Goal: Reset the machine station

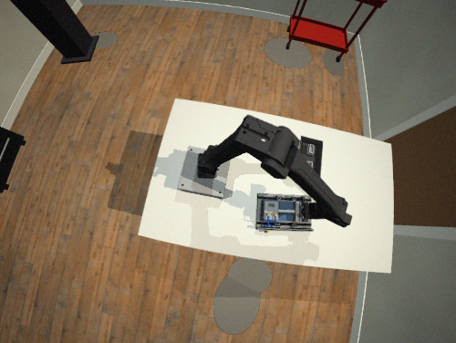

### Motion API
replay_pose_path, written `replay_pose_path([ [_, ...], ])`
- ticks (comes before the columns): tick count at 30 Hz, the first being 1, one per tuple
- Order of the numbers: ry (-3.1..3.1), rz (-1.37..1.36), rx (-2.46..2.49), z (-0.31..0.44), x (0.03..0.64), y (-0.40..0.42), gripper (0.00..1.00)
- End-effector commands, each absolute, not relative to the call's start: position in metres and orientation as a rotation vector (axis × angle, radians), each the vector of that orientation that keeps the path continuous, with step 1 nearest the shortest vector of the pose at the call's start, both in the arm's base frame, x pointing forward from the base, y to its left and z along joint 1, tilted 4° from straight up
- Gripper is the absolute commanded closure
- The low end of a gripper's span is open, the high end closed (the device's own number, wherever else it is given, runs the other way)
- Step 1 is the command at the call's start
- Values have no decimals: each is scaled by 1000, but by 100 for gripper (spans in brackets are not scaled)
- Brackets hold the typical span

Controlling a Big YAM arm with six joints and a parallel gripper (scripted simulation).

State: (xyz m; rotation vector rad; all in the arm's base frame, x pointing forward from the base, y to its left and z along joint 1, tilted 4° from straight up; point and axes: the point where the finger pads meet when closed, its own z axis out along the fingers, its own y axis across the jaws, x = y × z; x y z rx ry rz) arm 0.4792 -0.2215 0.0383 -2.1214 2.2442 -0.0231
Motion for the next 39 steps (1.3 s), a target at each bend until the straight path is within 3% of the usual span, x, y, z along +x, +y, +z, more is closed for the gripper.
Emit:
replay_pose_path([
  [1, 2232, -145, -2082, 67, 502, -232, 100],
  [15, 2232, -145, -2082, 67, 502, -232, 100],
  [16, 2232, -145, -2082, 67, 502, -232, 36],
  [39, 2233, -143, -2083, 66, 502, -232, 36],
])
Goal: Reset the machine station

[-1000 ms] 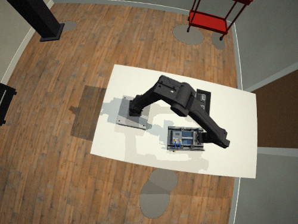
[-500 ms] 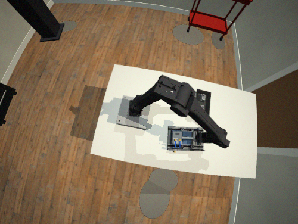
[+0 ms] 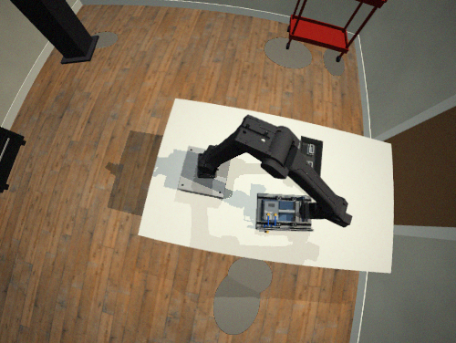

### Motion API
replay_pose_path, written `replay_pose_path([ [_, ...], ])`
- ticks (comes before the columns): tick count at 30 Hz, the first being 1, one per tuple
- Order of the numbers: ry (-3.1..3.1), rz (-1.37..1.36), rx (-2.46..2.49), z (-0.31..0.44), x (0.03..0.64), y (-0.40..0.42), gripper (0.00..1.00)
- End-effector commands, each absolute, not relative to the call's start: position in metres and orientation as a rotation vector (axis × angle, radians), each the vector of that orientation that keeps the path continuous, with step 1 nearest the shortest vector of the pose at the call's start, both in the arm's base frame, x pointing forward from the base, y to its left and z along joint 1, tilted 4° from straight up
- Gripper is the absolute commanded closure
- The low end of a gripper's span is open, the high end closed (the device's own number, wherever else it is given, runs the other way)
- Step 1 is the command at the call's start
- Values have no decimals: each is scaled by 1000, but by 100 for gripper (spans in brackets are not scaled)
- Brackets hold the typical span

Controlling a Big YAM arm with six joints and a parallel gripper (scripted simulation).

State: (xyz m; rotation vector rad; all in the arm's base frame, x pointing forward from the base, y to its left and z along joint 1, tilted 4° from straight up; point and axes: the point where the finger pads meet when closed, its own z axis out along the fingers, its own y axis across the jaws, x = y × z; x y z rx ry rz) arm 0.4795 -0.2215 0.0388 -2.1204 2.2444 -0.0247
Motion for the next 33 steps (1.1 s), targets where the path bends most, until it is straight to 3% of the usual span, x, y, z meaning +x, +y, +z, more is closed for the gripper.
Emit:
replay_pose_path([
  [1, 2233, -143, -2083, 66, 502, -232, 36],
  [33, 2236, -139, -2082, 103, 497, -235, 36],
])
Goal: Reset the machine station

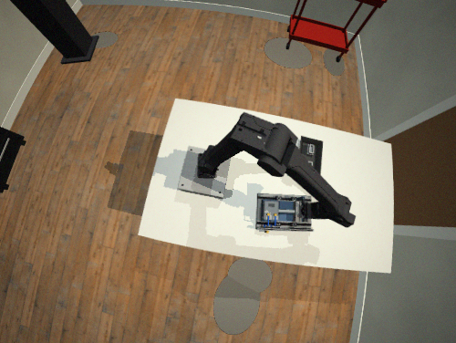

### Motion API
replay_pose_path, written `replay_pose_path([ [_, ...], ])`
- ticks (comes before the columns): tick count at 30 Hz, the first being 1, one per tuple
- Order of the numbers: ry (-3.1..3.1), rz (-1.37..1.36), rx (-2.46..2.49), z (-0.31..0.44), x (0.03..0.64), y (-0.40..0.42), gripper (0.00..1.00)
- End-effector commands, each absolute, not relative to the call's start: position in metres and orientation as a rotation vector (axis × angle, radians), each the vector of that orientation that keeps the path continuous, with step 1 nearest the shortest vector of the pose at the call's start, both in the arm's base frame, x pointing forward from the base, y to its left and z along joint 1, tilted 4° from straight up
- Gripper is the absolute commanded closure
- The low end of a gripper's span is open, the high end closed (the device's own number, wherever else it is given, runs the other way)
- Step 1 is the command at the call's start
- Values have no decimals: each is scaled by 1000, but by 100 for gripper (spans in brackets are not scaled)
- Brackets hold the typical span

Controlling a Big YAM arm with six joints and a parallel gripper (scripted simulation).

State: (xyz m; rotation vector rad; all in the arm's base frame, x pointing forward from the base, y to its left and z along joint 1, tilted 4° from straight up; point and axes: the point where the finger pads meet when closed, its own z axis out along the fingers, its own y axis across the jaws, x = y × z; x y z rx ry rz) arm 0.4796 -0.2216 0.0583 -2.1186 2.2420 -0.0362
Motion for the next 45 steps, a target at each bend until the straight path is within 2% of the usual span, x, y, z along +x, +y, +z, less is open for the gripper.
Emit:
replay_pose_path([
  [1, 2236, -139, -2082, 105, 496, -235, 36],
  [28, 2226, -121, -2101, 133, 492, -234, 36],
  [29, 2227, -118, -2102, 132, 492, -234, 100],
  [45, 2228, -105, -2106, 127, 492, -234, 100],
])
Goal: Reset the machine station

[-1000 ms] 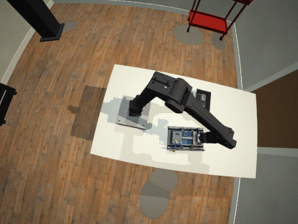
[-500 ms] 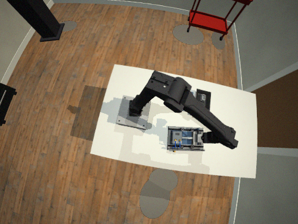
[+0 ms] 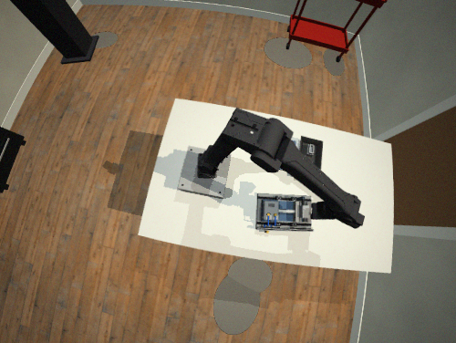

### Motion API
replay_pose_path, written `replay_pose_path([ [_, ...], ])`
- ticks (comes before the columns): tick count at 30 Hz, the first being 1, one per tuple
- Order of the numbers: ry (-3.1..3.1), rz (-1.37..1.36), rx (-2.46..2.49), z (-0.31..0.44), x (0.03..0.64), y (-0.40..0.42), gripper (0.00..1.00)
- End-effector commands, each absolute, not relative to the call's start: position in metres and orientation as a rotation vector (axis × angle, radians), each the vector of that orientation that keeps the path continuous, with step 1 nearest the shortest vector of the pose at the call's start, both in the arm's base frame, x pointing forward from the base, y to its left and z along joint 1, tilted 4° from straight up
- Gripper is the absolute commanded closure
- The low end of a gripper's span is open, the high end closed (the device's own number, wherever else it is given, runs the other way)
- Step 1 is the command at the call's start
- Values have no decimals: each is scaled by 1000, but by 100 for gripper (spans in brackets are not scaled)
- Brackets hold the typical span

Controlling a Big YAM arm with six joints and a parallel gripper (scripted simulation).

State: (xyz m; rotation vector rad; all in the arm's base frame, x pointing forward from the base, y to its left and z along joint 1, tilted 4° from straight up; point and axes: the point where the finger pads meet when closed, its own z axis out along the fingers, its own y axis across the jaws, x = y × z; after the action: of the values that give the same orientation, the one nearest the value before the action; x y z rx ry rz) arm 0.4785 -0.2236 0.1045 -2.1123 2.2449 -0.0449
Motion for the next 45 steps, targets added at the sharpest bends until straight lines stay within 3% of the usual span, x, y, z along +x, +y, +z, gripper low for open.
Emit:
replay_pose_path([
  [1, 2228, -104, -2106, 127, 492, -234, 100],
  [18, 2229, -102, -2106, 127, 491, -234, 100],
  [26, 2233, -93, -2106, 118, 447, -227, 100],
  [45, 2208, -107, -2126, 119, 452, -219, 100],
])
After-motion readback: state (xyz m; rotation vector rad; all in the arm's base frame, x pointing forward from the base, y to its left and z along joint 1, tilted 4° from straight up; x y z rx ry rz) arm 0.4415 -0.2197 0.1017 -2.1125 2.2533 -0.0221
